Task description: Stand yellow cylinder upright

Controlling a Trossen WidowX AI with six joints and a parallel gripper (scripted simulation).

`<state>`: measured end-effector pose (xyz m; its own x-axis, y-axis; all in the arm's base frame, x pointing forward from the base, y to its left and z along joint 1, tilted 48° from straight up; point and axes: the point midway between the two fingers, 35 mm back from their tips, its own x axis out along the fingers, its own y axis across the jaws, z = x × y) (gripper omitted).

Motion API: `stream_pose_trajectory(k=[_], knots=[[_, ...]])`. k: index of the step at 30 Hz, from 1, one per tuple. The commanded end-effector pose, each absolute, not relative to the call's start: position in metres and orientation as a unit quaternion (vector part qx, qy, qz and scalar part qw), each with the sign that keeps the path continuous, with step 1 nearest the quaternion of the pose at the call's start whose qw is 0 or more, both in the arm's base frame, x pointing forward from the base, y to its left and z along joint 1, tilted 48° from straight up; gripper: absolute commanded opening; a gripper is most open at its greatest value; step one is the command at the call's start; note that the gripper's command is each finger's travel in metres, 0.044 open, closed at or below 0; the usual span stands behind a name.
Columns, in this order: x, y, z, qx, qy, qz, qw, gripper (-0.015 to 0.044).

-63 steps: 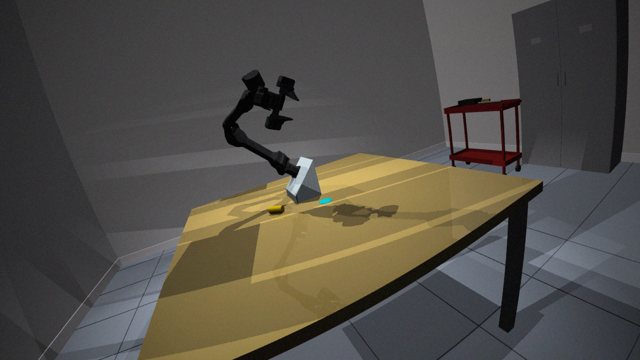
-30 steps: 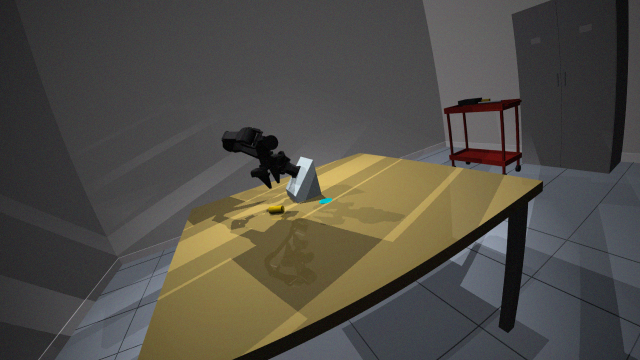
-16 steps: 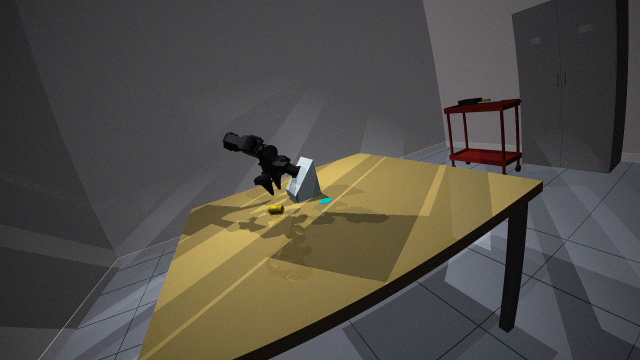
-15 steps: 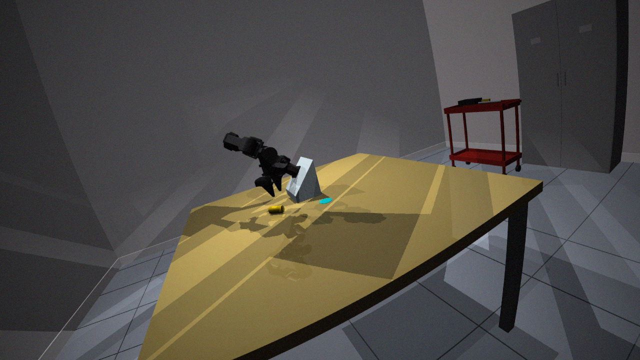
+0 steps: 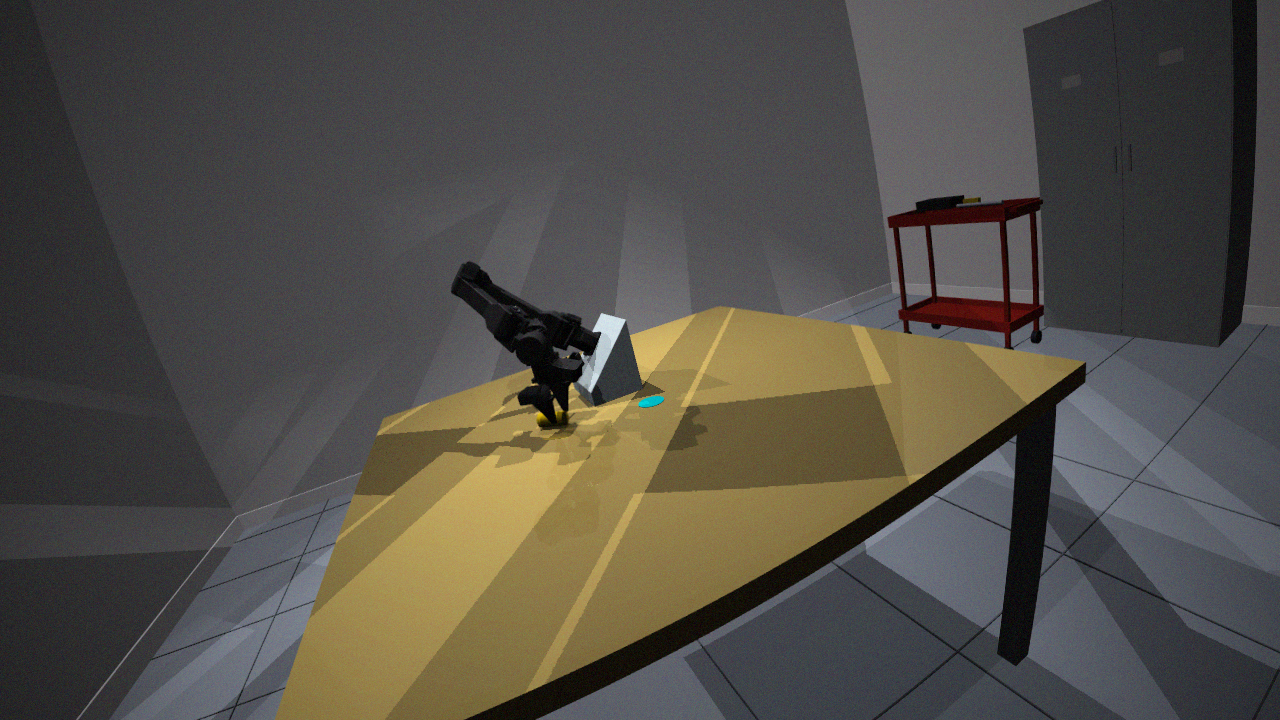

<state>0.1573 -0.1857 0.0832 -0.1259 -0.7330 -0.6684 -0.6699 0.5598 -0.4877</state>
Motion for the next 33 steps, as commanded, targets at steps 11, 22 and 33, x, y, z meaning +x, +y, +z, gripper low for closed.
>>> stream_pose_trajectory(k=[11,22,33], knots=[[0.158,-0.187,0.081,-0.471,0.746,-0.032,0.469,0.0105],[0.170,-0.171,0.088,-0.472,0.733,-0.026,0.490,0.0105],[0.172,-0.159,0.096,-0.468,0.736,-0.023,0.490,0.0105]])
